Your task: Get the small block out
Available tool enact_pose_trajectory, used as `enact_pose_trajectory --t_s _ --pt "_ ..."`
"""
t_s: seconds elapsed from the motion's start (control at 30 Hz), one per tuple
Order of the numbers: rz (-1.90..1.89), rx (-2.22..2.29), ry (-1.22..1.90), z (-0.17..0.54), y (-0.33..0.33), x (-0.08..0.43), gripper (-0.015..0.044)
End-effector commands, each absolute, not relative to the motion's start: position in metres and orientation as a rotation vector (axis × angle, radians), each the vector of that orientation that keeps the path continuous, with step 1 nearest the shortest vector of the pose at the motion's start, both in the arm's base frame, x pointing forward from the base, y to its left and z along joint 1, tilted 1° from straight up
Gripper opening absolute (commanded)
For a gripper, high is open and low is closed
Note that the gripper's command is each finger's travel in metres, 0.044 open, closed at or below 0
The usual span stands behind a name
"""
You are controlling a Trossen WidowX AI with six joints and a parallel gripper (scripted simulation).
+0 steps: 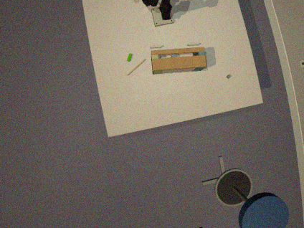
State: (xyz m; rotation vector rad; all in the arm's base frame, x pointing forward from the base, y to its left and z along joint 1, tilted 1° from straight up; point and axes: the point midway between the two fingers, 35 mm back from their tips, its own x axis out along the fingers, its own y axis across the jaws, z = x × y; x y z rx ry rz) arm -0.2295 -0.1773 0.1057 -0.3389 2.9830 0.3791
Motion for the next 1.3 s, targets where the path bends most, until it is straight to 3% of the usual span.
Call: enact_pose_trajectory --t_s 0.0,0.3,0.67,1.0,1.27 --pt "0.386 -0.345 2.981 0.106 -0.179 -0.229 0.0400" --pt "0.933 -0.895 2.741 0.097 -0.275 -0.187 0.0400" --pt "1.719 -1.750 2.081 0.089 -0.375 -0.052 0.0400" --pt "2.122 -2.276 1.418 0.090 -0.383 0.061 0.0400" --pt "2.457 -2.814 0.389 0.108 -0.333 0.186 0.0400"
